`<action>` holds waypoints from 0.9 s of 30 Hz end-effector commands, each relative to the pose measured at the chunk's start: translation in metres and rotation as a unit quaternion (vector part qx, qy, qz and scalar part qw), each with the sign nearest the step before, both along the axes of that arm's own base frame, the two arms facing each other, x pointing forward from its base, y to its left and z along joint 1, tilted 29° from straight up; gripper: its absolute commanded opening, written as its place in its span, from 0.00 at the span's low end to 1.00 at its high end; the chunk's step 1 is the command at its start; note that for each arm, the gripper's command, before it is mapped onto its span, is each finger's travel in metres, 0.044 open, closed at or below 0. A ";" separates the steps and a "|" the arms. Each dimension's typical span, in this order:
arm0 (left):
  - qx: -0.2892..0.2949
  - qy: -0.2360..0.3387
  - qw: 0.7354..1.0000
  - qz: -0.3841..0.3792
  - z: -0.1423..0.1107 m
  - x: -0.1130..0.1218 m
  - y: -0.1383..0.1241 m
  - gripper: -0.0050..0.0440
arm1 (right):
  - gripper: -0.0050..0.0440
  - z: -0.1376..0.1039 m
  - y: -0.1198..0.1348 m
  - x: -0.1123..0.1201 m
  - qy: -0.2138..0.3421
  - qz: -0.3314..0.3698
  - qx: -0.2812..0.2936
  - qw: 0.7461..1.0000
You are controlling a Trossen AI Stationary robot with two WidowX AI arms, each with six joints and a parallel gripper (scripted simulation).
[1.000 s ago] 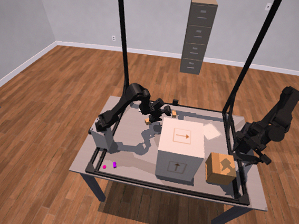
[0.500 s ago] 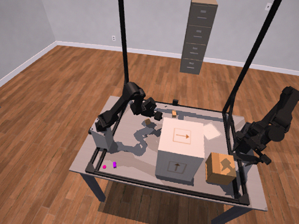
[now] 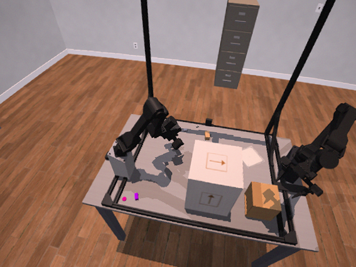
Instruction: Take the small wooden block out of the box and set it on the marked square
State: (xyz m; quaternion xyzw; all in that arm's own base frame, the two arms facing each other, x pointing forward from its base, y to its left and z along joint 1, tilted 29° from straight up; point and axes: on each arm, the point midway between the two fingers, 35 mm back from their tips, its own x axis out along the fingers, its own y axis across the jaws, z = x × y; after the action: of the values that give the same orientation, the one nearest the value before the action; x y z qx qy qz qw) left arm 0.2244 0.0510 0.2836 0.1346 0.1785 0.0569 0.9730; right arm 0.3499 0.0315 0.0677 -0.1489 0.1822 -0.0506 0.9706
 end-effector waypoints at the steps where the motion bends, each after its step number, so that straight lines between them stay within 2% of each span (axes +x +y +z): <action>1: -0.002 0.000 1.000 -0.002 0.000 0.000 -0.001 0.92 | 0.92 0.002 0.000 -0.003 -0.006 -0.006 0.015 1.000; 5: -0.013 0.008 1.000 -0.003 -0.001 0.005 -0.002 0.92 | 0.92 0.002 0.000 -0.003 -0.006 -0.006 0.015 1.000; 9: -0.057 0.041 0.997 -0.007 -0.004 0.029 -0.012 0.92 | 0.92 0.002 0.000 -0.003 -0.006 -0.006 0.015 1.000; 14: -0.138 0.030 0.990 -0.018 0.017 0.062 -0.041 0.92 | 0.92 0.002 0.000 -0.003 -0.006 -0.006 0.015 1.000; 16: -0.138 0.030 0.990 -0.018 0.017 0.062 -0.041 0.92 | 0.92 0.002 0.000 -0.003 -0.006 -0.006 0.015 1.000; 19: -0.187 0.019 0.982 -0.031 0.032 0.080 -0.065 0.92 | 0.92 0.002 0.000 -0.003 -0.006 -0.006 0.015 1.000; 22: -0.218 0.025 0.974 -0.061 0.039 0.101 -0.101 0.92 | 0.92 0.002 0.000 -0.003 -0.006 -0.006 0.015 1.000; 27: -0.208 0.065 0.966 -0.141 0.028 0.128 -0.180 0.92 | 0.92 0.002 0.000 -0.003 -0.006 -0.006 0.015 1.000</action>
State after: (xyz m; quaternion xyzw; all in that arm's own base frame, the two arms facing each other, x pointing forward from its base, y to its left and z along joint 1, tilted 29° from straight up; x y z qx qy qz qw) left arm 0.3255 -0.0785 0.3145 -0.0510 0.2116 -0.0889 0.9720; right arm 0.3471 0.0322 0.0685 -0.1351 0.1794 -0.0536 0.9730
